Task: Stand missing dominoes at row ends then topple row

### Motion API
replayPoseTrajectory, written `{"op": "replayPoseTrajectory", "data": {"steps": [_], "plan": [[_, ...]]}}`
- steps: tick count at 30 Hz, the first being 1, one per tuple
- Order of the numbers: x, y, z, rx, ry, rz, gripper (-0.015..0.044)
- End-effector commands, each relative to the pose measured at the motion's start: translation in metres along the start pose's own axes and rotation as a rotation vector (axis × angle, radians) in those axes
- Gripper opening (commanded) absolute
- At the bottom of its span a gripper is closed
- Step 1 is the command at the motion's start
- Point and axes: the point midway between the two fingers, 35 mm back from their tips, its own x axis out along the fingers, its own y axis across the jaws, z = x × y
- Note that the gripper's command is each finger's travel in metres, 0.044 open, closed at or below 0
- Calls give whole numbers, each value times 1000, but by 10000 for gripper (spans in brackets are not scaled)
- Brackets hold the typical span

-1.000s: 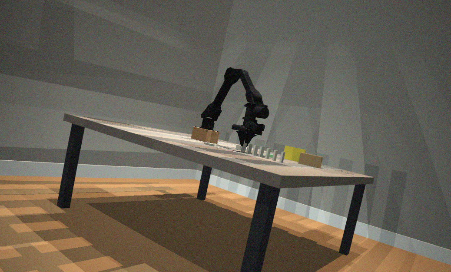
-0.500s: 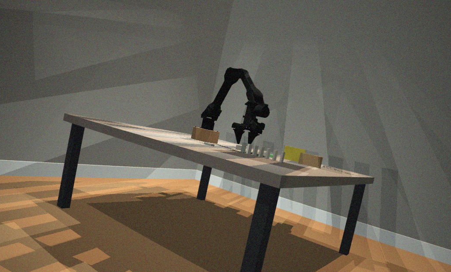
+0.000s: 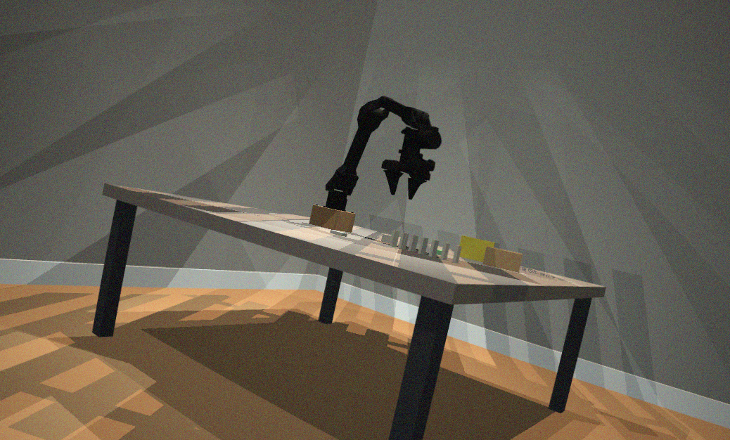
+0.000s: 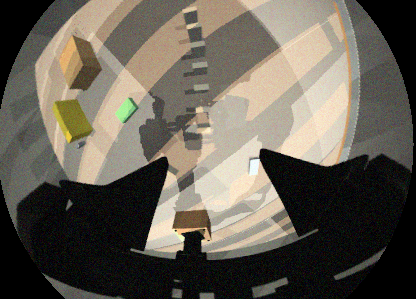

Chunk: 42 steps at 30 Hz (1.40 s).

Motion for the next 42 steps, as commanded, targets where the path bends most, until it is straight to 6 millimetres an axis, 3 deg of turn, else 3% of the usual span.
{"op": "replayPoseTrajectory", "data": {"steps": [1, 6, 9, 14, 21, 41, 42], "plan": [[23, -44, -28, 1, 25, 0, 440], [60, -102, -83, -25, 31, -6, 440], [72, -118, -107, -34, 33, -8, 440], [75, -119, -108, -34, 33, -8, 440], [137, -119, -110, -34, 34, -8, 440], [153, -118, -108, -35, 33, -8, 440], [153, -118, -108, -35, 33, -8, 414]]}}
